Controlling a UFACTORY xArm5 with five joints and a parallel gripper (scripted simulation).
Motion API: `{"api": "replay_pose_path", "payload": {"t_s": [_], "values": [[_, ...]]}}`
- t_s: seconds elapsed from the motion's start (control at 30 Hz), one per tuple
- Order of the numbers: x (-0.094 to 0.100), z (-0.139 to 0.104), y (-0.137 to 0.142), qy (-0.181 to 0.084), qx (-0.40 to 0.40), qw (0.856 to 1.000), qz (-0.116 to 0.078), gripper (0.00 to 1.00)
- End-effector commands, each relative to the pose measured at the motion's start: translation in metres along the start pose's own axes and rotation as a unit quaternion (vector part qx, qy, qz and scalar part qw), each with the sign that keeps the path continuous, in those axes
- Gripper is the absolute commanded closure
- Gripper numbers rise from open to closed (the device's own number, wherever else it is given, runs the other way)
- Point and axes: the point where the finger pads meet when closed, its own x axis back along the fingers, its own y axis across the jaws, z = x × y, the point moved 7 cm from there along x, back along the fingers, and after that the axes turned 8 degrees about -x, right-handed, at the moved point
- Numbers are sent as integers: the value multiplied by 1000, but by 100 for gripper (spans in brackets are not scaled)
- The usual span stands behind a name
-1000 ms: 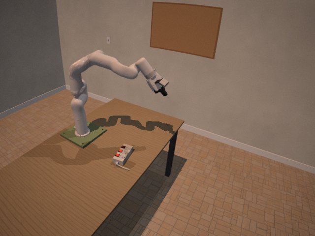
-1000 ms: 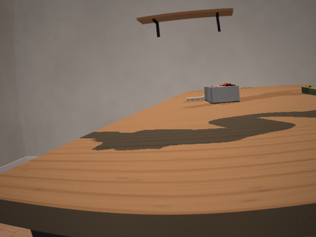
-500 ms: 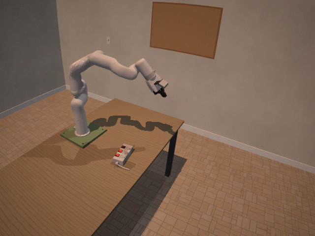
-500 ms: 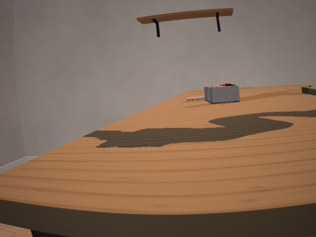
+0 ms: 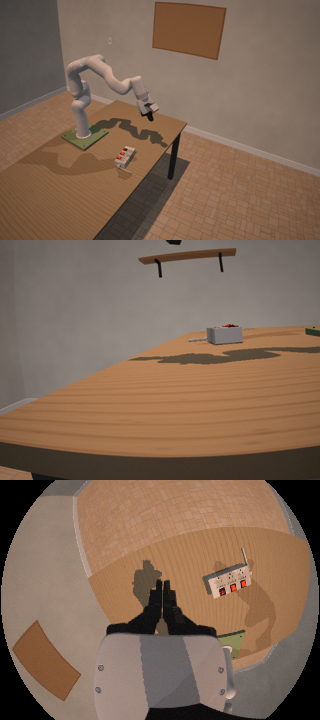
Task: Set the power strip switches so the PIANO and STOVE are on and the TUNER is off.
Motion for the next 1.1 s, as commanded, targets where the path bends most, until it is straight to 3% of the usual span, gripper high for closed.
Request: {"api": "replay_pose_path", "payload": {"t_s": [0.0,0.03,0.13,0.17,0.27,0.3,0.37,0.4,0.47,0.5,0.57,1.07], "values": [[-20,-2,62,-27,10,998,-50,100],[-24,-3,74,-27,10,998,-50,100],[-24,-3,74,-27,10,998,-50,100],[-36,-12,116,-50,13,996,-77,100],[-36,-12,116,-50,13,996,-77,100],[-45,-21,150,-72,16,992,-99,100],[-46,-22,152,-72,16,992,-99,100],[-52,-32,180,-92,18,989,-115,100],[-52,-32,180,-92,18,989,-115,100],[-56,-41,199,-106,19,986,-125,100],[-58,-46,211,-115,19,985,-131,100],[-59,-49,216,-120,19,984,-133,100]]}}
